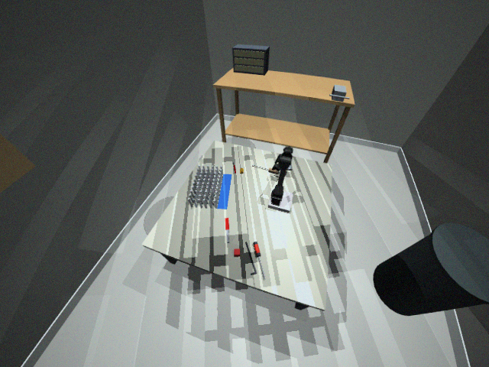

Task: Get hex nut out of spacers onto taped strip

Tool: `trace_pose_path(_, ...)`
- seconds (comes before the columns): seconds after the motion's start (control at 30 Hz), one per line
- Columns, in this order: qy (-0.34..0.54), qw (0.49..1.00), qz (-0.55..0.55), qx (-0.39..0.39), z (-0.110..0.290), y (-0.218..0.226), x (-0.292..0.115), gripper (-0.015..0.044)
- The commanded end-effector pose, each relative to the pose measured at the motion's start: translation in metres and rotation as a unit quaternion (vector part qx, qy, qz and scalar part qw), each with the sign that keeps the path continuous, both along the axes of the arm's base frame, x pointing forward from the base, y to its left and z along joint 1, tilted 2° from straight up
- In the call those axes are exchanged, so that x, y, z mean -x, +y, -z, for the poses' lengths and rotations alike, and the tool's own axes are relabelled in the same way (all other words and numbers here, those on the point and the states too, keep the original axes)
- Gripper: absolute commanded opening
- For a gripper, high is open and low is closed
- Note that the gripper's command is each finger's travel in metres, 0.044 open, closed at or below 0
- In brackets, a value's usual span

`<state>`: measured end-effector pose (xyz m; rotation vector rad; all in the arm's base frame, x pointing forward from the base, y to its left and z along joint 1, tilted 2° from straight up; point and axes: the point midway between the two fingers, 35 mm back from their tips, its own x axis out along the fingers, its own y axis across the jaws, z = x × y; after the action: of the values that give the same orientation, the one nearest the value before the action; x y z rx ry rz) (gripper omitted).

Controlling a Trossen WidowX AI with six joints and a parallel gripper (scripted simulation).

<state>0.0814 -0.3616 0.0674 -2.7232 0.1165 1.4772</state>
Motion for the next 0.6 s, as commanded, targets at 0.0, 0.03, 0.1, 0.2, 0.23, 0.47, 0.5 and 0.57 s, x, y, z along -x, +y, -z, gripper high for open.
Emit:
trace_pose_path(0.0, -0.002, 1.0, 0.003, 0.005, -0.0006, -0.001, -0.0009, 0.044)
trace_pose_path(0.03, -0.002, 1.0, 0.003, 0.005, -0.0006, -0.001, -0.0009, 0.044)
trace_pose_path(0.1, -0.002, 1.0, 0.003, 0.005, -0.0006, -0.001, -0.0009, 0.044)
trace_pose_path(0.2, -0.002, 1.0, 0.003, 0.005, -0.0006, -0.0024, -0.0008, 0.044)
trace_pose_path(0.23, -0.002, 1.0, 0.003, 0.005, -0.0006, -0.0024, -0.0008, 0.0414)
trace_pose_path(0.47, -0.002, 1.0, 0.003, 0.005, -0.0006, -0.0024, -0.0008, 0.028)
trace_pose_path(0.5, -0.002, 1.0, 0.003, 0.005, -0.0006, -0.0024, -0.0008, 0.028)
trace_pose_path(0.57, -0.002, 1.0, 0.003, 0.005, -0.0006, -0.0024, -0.0008, 0.028)
